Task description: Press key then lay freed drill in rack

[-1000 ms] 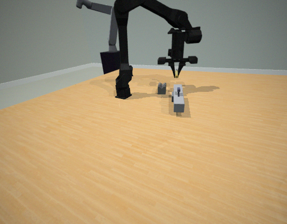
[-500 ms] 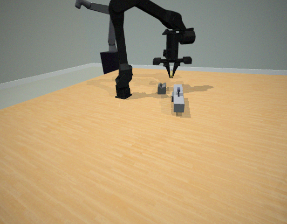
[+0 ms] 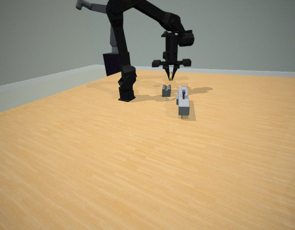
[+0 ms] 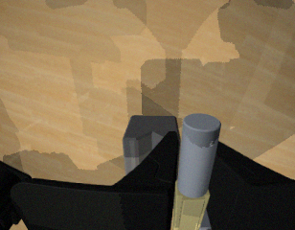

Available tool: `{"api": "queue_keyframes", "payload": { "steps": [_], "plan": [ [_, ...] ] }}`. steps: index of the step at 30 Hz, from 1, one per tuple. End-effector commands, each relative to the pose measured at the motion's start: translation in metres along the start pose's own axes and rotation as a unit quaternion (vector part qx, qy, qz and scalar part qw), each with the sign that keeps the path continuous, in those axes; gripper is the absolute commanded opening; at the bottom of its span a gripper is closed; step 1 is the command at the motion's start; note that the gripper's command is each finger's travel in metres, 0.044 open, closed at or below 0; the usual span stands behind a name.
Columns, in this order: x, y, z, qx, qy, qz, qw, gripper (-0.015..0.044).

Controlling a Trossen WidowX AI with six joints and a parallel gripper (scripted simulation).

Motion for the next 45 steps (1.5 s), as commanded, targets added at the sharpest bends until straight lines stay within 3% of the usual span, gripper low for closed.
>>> {"api": "queue_keyframes", "payload": {
  "steps": [1, 45],
  "plan": [
    [0.007, 0.000, -0.002, 0.000, 0.000, -0.003, 1.000, 0.0000],
    [0.018, 0.000, -0.048, 0.000, -0.001, -0.003, 1.000, 0.0000]
  ]
}}
Point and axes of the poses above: the point midway between the two fingers, 35 mm back from their tips, its own z axis back along the fingers, its own x axis across the jaws, y = z × x, the point moved 1 cm from there along z, back along the fingers, and after that the axes turned 11 degrees about -z, right-handed, at the moved point
